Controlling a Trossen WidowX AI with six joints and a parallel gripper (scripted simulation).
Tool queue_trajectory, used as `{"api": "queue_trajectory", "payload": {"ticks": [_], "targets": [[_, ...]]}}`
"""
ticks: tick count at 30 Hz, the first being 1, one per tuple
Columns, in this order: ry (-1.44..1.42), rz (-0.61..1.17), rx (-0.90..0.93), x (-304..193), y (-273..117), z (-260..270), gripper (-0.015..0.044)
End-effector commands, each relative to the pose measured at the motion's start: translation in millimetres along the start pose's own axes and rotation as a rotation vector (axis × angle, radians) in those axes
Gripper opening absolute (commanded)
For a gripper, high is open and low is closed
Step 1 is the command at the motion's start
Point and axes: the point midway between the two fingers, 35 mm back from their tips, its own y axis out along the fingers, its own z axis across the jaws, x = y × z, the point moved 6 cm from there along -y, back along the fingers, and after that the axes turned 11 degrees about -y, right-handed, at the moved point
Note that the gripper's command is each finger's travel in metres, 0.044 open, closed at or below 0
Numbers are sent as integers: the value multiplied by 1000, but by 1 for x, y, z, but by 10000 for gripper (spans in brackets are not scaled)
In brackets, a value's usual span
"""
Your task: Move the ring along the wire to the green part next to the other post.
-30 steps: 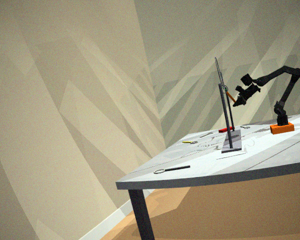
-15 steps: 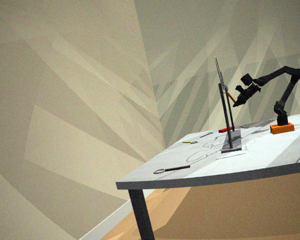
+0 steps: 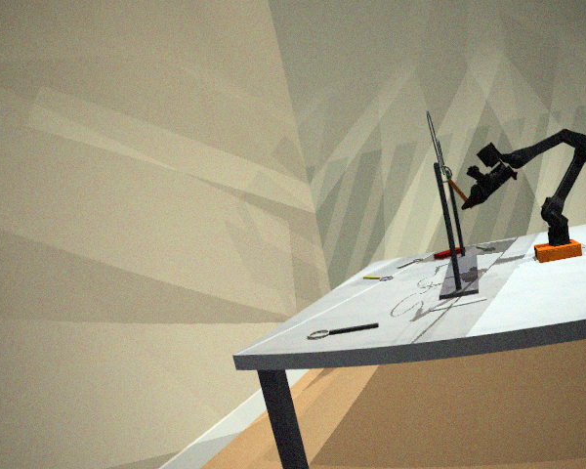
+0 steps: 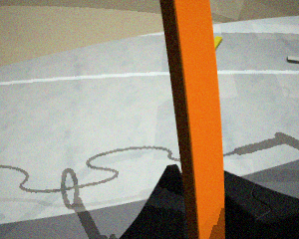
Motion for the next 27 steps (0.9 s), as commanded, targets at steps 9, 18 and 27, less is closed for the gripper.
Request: {"api": "queue_trajectory", "payload": {"ticks": [9, 18, 27], "targets": [[119, -1, 59, 5, -2, 23, -150], [268, -5, 137, 14, -6, 44, -150], [450, -9, 233, 28, -14, 64, -150]]}}
